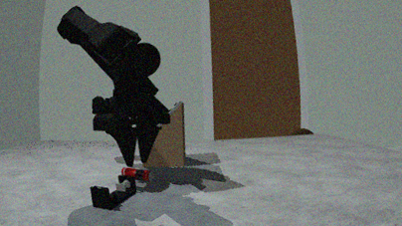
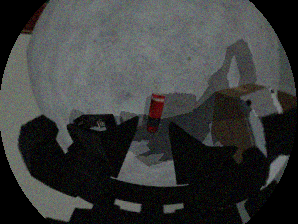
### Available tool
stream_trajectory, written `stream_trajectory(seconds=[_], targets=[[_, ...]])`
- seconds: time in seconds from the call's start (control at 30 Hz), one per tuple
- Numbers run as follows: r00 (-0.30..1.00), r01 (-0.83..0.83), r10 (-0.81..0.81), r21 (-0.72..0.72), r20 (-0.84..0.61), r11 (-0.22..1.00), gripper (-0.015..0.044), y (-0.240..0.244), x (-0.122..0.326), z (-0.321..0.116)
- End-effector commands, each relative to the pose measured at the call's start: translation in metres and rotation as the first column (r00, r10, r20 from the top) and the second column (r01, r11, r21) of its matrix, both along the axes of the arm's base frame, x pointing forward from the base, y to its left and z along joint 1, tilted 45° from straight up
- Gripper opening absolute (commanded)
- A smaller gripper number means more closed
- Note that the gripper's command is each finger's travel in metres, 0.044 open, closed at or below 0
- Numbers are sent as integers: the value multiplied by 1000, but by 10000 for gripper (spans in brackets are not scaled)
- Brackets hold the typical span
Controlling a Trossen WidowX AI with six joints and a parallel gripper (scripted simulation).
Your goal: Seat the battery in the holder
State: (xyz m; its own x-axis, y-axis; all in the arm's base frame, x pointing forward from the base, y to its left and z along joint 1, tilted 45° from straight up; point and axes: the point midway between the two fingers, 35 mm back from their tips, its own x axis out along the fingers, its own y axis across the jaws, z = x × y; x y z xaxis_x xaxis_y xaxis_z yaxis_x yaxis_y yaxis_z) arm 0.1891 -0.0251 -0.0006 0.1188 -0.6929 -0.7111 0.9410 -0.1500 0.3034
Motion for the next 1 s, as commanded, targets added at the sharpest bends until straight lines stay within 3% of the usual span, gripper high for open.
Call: stream_trajectory(seconds=[0.0, 0.5, 0.67, 0.97], targets=[[1000, -5, 5, -7, -3, 1000, 224, -5, 0, -5], [1000, -4, 4, -12, -2, 1000, 224, -21, 1, -18], [1000, -4, 4, -12, -2, 1000, 93, -21, 1, -18], [1000, -4, 4, -12, -2, 1000, 62, -21, 1, -18]])
